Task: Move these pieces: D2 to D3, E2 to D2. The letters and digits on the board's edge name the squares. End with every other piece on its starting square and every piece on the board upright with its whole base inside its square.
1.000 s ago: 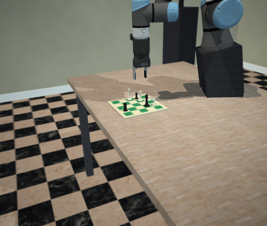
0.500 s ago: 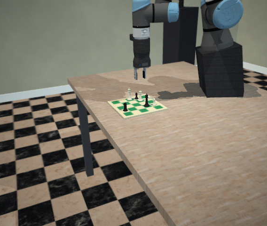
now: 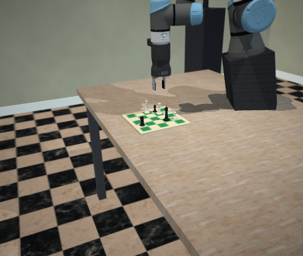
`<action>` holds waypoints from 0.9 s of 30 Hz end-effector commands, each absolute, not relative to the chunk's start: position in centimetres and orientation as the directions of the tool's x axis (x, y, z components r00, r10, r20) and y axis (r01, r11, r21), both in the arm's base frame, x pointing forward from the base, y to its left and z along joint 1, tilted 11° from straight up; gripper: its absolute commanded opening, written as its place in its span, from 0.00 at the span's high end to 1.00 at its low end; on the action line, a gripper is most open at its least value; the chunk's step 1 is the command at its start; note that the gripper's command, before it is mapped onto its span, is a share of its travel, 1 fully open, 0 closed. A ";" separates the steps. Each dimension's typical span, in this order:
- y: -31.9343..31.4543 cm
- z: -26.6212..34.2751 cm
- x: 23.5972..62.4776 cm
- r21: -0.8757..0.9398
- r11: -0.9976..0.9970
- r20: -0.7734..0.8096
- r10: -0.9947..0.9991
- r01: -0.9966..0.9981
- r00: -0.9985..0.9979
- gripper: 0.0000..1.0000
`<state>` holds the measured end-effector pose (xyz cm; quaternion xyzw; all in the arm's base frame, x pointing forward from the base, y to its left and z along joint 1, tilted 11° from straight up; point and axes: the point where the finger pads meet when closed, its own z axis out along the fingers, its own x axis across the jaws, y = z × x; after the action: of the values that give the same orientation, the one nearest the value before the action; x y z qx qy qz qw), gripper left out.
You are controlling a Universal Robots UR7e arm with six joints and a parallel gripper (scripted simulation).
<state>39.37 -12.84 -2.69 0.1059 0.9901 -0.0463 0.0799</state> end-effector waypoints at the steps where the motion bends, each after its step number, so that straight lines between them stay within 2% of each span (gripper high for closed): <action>1: -12.9 -2.7 39.4 -0.075 0.973 -0.169 0.202 0.217 -0.965 0.21; 27: -12.9 -3.3 39.5 -0.075 0.973 -0.169 0.202 0.217 -0.965 0.21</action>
<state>39.41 -12.88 -2.98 0.1058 0.9901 -0.0462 0.0800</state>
